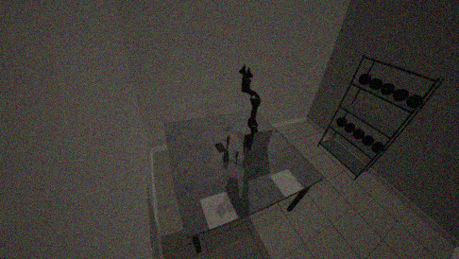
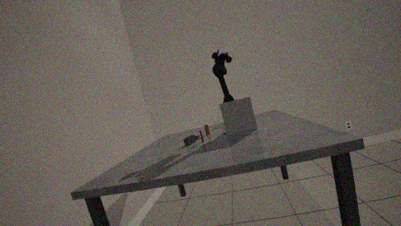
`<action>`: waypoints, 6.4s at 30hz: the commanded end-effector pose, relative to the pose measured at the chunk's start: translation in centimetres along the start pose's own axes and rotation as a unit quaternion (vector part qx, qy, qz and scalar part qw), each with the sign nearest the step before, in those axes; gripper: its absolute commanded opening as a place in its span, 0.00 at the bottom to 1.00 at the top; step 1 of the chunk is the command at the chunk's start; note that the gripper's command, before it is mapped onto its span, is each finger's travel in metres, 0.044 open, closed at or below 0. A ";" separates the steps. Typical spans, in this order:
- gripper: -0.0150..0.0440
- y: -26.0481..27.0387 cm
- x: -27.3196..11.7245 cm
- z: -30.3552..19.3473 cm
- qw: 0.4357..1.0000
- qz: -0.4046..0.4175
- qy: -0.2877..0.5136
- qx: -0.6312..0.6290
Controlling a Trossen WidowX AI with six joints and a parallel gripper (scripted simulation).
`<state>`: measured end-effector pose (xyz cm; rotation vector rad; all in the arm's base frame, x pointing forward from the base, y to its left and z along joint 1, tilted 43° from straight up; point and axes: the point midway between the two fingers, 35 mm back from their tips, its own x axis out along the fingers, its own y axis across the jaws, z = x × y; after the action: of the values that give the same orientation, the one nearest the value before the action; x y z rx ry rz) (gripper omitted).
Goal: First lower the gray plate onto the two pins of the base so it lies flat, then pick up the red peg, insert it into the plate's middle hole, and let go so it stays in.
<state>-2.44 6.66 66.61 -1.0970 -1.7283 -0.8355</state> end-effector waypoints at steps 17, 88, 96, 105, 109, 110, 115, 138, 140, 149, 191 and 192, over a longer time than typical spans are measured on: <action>1.00 -10.0 -7.0 -17.8 0.947 -0.186 0.264 0.002; 1.00 28.1 -74.4 6.5 -0.100 0.850 0.484 -0.182; 1.00 27.1 -74.7 9.5 -0.145 0.889 0.380 -0.210; 1.00 24.8 -80.6 7.8 -0.144 0.889 0.380 -0.211; 1.00 24.7 -80.7 7.7 -0.144 0.889 0.380 -0.211; 1.00 24.5 -81.2 7.5 -0.144 0.889 0.380 -0.211; 1.00 24.1 -81.9 7.3 -0.144 0.889 0.380 -0.212; 1.00 22.5 -85.1 6.2 -0.144 0.889 0.380 -0.212; 1.00 22.4 -85.4 6.1 -0.144 0.889 0.380 -0.212; 1.00 21.7 -86.6 5.7 -0.145 0.889 0.380 -0.213; 0.25 23.2 -85.4 6.4 -0.125 0.890 0.387 -0.208; 0.25 23.3 -85.2 6.5 -0.126 0.890 0.387 -0.208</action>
<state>33.83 -6.48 -13.56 2.3234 -3.2053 -0.5561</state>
